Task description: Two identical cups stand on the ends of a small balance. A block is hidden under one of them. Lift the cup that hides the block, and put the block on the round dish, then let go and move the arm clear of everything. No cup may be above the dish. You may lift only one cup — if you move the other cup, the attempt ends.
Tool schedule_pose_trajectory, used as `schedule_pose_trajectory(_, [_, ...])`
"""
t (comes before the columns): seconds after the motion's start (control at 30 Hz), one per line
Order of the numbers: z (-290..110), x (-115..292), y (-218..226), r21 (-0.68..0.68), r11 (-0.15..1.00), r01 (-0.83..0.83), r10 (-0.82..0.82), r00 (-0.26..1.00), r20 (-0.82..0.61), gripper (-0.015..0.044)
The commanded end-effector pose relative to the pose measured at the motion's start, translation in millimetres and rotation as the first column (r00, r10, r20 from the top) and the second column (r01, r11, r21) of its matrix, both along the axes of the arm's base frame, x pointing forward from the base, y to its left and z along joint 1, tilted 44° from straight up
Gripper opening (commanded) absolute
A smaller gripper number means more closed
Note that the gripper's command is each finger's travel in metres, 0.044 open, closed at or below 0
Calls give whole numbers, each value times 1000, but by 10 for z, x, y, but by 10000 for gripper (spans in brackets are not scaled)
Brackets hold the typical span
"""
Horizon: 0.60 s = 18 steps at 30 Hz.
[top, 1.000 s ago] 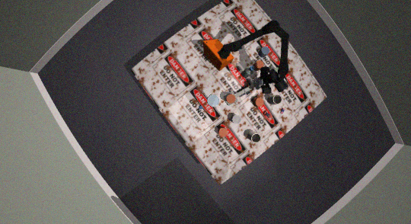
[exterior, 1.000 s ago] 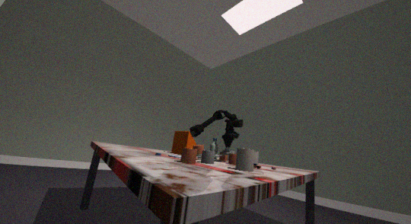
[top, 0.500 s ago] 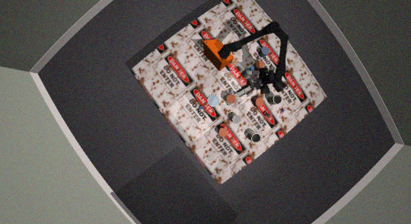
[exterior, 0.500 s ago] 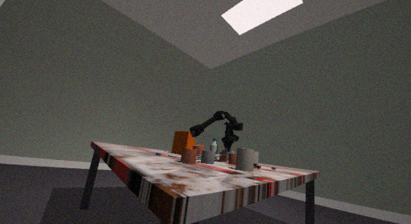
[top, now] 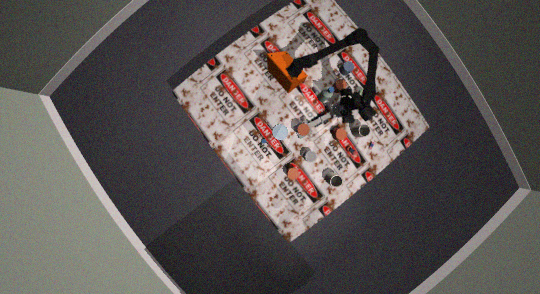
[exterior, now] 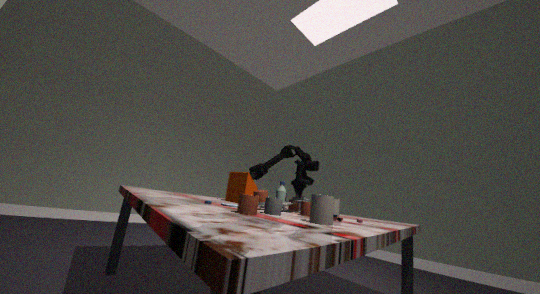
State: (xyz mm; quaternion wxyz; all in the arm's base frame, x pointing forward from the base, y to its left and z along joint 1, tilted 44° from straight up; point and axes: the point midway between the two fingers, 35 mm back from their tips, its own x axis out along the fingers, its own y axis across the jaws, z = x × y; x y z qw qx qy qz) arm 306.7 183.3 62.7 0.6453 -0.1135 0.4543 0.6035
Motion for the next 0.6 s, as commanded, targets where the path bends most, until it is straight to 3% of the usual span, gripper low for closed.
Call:
schedule_pose_trajectory(0.0, [135,72,-130,4,1000,5,-5,1000,11,0])
schedule_pose_trajectory(0.37, [645,139,-612,3,1000,5,-5,1000,10,0])
schedule_pose_trajectory(0.57, [449,240,-782,-9,1000,10,-10,1000,15,0])
